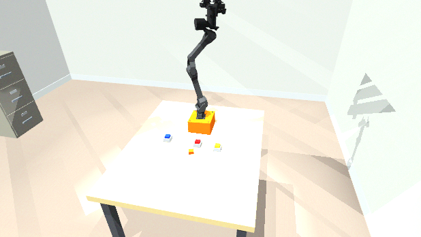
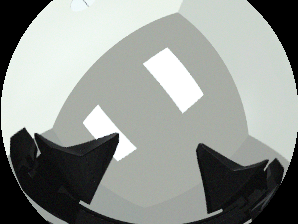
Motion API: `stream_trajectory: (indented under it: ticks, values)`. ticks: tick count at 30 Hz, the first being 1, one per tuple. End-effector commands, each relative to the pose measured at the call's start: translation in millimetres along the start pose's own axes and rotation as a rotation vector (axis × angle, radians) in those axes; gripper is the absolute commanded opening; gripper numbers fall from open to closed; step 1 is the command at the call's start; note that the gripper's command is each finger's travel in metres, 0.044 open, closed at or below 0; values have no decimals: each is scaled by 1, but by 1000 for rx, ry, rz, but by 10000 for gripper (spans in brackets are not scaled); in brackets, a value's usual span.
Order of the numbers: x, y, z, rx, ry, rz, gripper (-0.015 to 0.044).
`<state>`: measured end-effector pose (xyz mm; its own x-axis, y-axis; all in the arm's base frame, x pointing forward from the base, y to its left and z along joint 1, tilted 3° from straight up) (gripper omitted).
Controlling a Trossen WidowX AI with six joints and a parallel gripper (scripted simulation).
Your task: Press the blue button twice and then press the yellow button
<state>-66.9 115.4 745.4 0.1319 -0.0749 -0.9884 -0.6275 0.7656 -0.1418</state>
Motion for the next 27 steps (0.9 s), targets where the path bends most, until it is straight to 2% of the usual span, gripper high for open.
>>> stream_trajectory:
  ticks: [1,8,13,20,27]
  values:
    - [0,2,2,1,3,-8,400]
    - [31,61,84,50,210,-279,400]
    - [69,74,156,79,433,-404,400]
    - [137,50,253,113,799,-457,400]
    - [213,-10,321,140,1160,-372,400]
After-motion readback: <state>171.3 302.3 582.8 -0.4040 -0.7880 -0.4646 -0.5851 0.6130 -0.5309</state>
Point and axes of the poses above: the point midway between the two fingers, 35 mm back from their tips, its own x axis back along the fingers, its own z axis across the jaws, y = z × x, the point moved 4 cm from there along x, back along the fingers, and after that the axes turned 1 degree about x, right-handed, at the moved point
